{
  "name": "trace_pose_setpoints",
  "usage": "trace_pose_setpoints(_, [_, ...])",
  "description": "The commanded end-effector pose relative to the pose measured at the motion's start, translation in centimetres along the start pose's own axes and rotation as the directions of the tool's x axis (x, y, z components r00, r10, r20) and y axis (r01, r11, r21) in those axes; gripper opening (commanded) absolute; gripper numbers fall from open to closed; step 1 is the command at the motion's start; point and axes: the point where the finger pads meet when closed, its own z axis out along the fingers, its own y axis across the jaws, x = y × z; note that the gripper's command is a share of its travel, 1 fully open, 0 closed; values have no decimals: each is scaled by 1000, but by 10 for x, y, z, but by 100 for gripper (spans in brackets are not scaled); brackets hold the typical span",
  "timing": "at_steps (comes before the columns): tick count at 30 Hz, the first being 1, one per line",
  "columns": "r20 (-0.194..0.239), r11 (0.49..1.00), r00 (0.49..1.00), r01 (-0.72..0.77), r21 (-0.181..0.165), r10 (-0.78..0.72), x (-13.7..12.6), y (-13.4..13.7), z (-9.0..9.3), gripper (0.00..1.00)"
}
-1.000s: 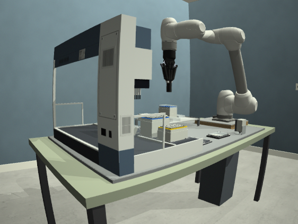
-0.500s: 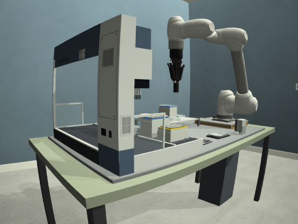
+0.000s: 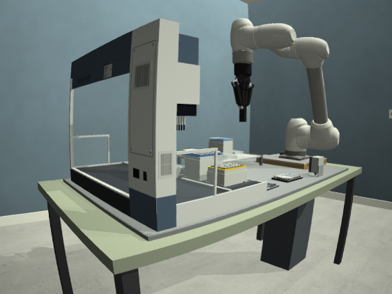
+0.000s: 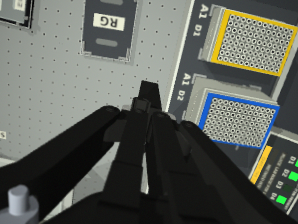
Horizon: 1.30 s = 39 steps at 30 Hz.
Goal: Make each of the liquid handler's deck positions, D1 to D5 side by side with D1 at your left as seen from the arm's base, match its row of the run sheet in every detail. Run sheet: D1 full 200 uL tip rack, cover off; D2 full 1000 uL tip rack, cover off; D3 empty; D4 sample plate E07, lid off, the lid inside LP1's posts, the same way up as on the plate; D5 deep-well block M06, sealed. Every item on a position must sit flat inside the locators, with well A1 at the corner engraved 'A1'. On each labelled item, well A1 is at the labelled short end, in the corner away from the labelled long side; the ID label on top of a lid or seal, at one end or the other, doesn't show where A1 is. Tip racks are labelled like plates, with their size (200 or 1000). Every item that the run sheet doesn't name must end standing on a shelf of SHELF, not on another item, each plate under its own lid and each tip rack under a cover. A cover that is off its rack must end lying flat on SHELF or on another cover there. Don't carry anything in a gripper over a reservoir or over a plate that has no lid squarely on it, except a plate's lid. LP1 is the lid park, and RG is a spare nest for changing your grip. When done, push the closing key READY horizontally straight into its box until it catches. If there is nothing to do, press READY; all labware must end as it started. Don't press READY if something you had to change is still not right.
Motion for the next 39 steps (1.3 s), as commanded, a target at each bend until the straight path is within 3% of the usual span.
trace_pose_setpoints(1, [-1,1000,1000,0,-1,0,14,0,-1,10])
trace_pose_setpoints(5, [-1,1000,1000,0,-1,0,33,0,-1,10])
trace_pose_setpoints(10, [-1,1000,1000,0,-1,0,33,-5,-1,10])
trace_pose_setpoints(39, [-1,1000,1000,0,-1,0,31,-140,-1,10])
